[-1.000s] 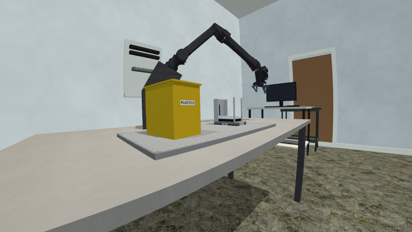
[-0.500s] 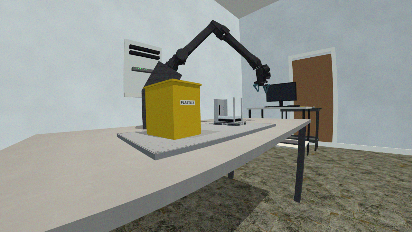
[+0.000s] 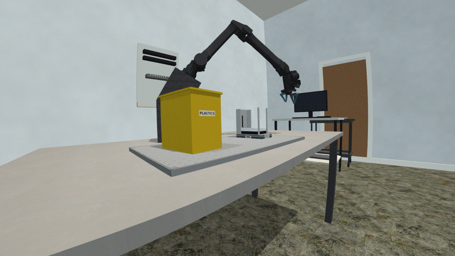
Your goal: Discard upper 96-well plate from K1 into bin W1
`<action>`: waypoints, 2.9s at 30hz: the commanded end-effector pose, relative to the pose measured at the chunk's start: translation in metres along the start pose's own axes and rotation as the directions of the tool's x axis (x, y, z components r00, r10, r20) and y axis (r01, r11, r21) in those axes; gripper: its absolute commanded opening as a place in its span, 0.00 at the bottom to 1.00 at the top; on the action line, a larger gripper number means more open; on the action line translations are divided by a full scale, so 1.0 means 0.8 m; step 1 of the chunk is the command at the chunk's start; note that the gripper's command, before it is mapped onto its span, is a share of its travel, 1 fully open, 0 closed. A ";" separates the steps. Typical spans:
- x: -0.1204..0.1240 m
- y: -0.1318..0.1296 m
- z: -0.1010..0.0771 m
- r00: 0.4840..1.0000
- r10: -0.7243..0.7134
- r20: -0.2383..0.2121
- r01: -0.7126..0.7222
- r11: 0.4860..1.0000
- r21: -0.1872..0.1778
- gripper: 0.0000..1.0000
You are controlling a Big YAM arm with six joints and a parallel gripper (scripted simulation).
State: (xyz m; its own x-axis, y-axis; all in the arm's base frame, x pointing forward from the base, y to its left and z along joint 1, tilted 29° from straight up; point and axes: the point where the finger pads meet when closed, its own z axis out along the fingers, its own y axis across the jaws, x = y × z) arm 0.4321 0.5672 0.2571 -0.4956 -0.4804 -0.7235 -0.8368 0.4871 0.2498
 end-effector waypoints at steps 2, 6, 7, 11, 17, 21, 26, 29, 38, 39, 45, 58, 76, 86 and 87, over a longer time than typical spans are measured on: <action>-0.011 -0.025 -0.040 0.999 0.045 0.032 -0.046 0.998 0.034 1.00; -0.003 -0.042 -0.047 0.995 0.094 0.043 -0.097 0.994 0.050 1.00; 0.001 -0.047 -0.049 0.995 0.094 0.043 -0.096 0.994 0.050 1.00; 0.026 -0.066 -0.029 0.996 0.092 0.008 -0.093 0.994 0.054 1.00; 0.034 -0.083 -0.064 0.983 0.184 0.026 -0.186 0.979 0.088 1.00; 0.050 -0.100 -0.071 0.987 0.162 0.023 -0.163 0.982 0.090 1.00; 0.074 -0.115 -0.079 0.959 0.284 -0.008 -0.281 0.950 0.137 1.00; 0.075 -0.122 -0.083 0.962 0.274 0.014 -0.274 0.953 0.127 1.00; 0.118 -0.155 -0.102 0.932 0.363 0.008 -0.360 0.918 0.165 1.00; 0.123 -0.159 -0.105 0.932 0.363 0.008 -0.359 0.918 0.166 1.00; 0.163 -0.178 -0.101 0.909 0.414 -0.035 -0.400 0.895 0.197 1.00; 0.211 -0.209 -0.144 0.845 0.534 0.013 -0.521 0.819 0.239 1.00; 0.305 -0.238 -0.182 0.719 0.695 0.021 -0.664 0.678 0.315 1.00; 0.349 -0.247 -0.200 0.671 0.740 0.034 -0.706 0.624 0.334 1.00; 0.355 -0.247 -0.202 0.648 0.761 0.042 -0.724 0.598 0.343 1.00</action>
State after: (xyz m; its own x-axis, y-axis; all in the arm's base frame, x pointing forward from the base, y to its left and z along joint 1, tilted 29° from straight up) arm 0.4190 0.2329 0.0989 -0.9462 0.0078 -0.3235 -0.1433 0.8862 0.4406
